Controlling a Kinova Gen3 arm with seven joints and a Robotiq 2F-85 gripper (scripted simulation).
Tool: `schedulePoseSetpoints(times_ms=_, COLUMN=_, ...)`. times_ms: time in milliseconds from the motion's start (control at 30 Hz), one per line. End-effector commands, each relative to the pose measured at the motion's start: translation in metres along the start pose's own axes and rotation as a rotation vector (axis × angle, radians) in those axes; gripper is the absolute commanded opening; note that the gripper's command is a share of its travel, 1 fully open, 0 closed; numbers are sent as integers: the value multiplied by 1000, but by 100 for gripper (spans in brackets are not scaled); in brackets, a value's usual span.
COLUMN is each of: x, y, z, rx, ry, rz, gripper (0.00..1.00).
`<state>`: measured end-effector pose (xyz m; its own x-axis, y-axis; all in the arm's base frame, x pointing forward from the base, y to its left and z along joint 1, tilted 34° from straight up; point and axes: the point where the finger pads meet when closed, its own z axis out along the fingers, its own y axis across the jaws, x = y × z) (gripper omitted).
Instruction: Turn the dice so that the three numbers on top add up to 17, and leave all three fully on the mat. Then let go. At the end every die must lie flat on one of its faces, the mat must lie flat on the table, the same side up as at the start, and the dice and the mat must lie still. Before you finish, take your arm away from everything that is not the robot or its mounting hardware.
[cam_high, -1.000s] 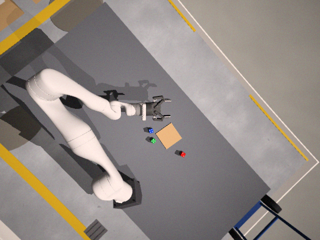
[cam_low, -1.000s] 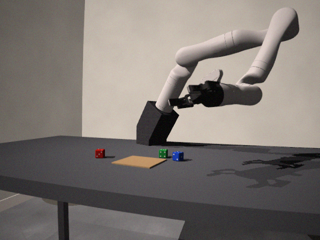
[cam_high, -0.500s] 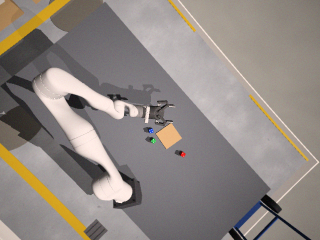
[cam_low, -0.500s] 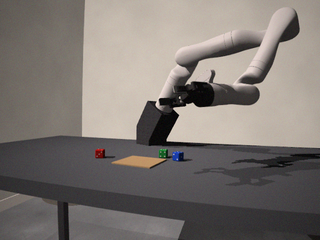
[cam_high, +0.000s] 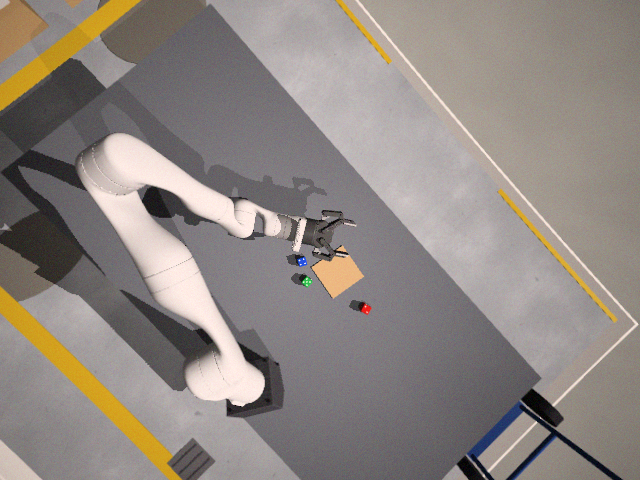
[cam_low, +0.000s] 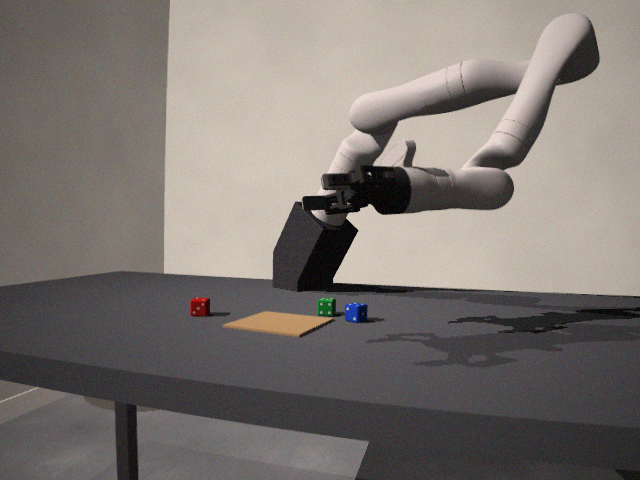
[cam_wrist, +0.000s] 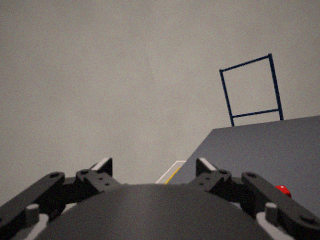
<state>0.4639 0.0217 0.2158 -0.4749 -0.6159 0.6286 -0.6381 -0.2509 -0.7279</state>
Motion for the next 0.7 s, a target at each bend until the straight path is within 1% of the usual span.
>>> schedulePoseSetpoints(times_ms=0, x=3, y=1, z=5, rx=-8, ry=10, rz=4, gripper=100)
schedulePoseSetpoints(times_ms=133, x=3, y=1, z=5, rx=-8, ry=10, rz=4, gripper=100)
schedulePoseSetpoints(times_ms=167, x=9, y=16, z=14, rx=-66, ry=29, rz=-6, gripper=100)
schedulePoseSetpoints(times_ms=433, x=9, y=16, z=14, rx=-66, ry=29, rz=-6, gripper=100)
schedulePoseSetpoints(times_ms=467, x=15, y=31, z=23, rx=-125, ry=47, rz=-15, gripper=100)
schedulePoseSetpoints(times_ms=667, x=15, y=31, z=23, rx=-125, ry=47, rz=-15, gripper=100)
